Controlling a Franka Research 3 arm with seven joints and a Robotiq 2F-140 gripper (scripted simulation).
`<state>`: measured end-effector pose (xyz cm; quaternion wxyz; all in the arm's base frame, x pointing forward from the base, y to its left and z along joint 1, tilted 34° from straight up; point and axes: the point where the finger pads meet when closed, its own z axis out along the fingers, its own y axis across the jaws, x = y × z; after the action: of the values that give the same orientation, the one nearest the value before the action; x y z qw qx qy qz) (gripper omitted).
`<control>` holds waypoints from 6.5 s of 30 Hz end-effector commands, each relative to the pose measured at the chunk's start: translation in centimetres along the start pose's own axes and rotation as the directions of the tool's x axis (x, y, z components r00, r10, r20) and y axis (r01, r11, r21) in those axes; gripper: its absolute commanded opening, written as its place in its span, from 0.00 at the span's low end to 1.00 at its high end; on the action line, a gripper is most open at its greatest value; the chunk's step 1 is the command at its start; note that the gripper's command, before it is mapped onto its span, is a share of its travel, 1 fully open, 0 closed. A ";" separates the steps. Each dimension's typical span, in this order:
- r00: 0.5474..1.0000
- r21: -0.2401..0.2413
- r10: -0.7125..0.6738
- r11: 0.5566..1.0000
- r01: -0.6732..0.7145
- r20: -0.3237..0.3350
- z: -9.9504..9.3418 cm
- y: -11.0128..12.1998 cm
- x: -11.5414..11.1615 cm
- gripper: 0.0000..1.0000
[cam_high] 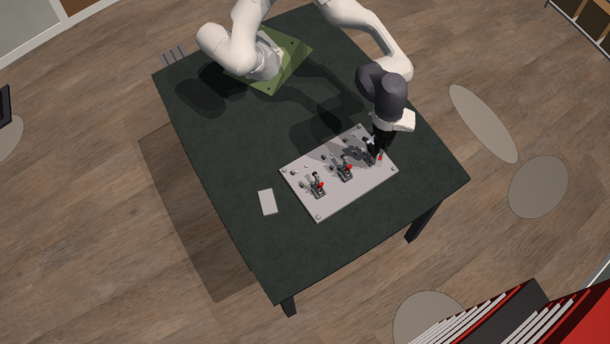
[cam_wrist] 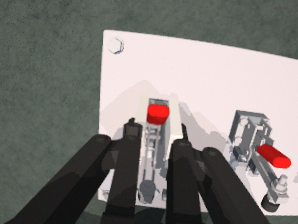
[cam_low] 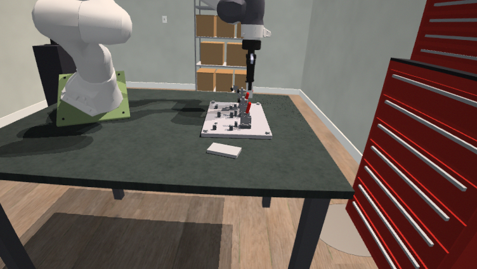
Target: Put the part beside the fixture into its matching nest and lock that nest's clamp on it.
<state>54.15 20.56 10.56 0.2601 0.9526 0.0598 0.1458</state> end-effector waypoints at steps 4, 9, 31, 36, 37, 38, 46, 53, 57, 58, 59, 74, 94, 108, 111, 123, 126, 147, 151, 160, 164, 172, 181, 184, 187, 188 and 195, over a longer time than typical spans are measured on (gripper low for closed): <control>1.000 0.000 0.001 1.000 -0.001 0.019 0.1 0.0 -1.1 0.00; 1.000 0.000 0.001 1.000 -0.001 0.019 0.1 0.0 -1.3 0.00; 1.000 0.000 0.001 1.000 -0.001 0.019 0.1 0.0 -1.5 0.00; 1.000 0.000 0.001 1.000 -0.001 0.019 0.1 0.0 -1.5 0.00; 1.000 0.000 0.001 1.000 -0.001 0.019 0.1 0.0 -1.5 0.00; 1.000 0.000 0.001 1.000 -0.001 0.019 0.1 0.0 -1.5 0.00; 1.000 0.000 0.001 1.000 -0.001 0.019 0.1 0.0 -1.5 0.00; 1.000 0.000 0.001 1.000 -0.001 0.019 0.1 0.0 -1.5 0.00; 1.000 0.000 0.001 1.000 -0.001 0.019 0.1 0.0 -1.6 0.00; 1.000 0.000 0.001 1.000 -0.001 0.019 0.1 0.0 -1.6 0.00; 1.000 0.000 0.001 1.000 -0.001 0.019 0.1 0.0 -1.6 0.00; 1.000 0.000 0.001 1.000 -0.001 0.019 0.0 0.0 -2.6 0.00; 1.000 0.000 0.001 1.000 -0.001 0.019 0.0 0.0 -2.8 0.00; 1.000 0.000 0.001 1.000 -0.001 0.019 0.0 0.0 -2.8 0.00; 1.000 0.000 0.001 1.000 -0.001 0.019 0.0 0.0 -2.8 0.28; 1.000 0.000 0.001 1.000 -0.001 0.019 0.0 0.0 -2.8 0.28; 1.000 0.000 0.001 1.000 -0.001 0.019 0.0 0.0 -2.8 0.28; 1.000 0.000 0.001 1.000 -0.001 0.019 -1.2 0.0 -2.7 0.28; 1.000 0.000 0.001 1.000 -0.001 0.019 -2.3 0.0 -2.7 0.28; 1.000 0.000 0.001 1.000 -0.001 0.019 -5.5 0.0 -2.7 0.28; 1.000 0.000 0.001 1.000 -0.001 0.019 -5.9 0.0 -2.6 0.28; 1.000 0.000 0.001 1.000 -0.001 0.019 -6.0 0.0 -2.6 0.28; 1.000 0.000 0.001 1.000 -0.001 0.019 -6.0 0.0 -2.6 0.28; 1.000 0.000 0.001 1.000 -0.001 0.019 -6.0 0.0 -2.6 0.58; 1.000 0.000 0.001 1.000 -0.001 0.019 -6.4 0.0 -2.6 0.58; 1.000 0.000 0.001 1.000 -0.001 0.019 -6.6 0.0 -2.6 0.58; 1.000 0.000 0.001 1.000 -0.001 0.019 -9.3 0.0 -2.6 0.58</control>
<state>49.51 24.08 16.81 0.2594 0.9533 0.0613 0.1420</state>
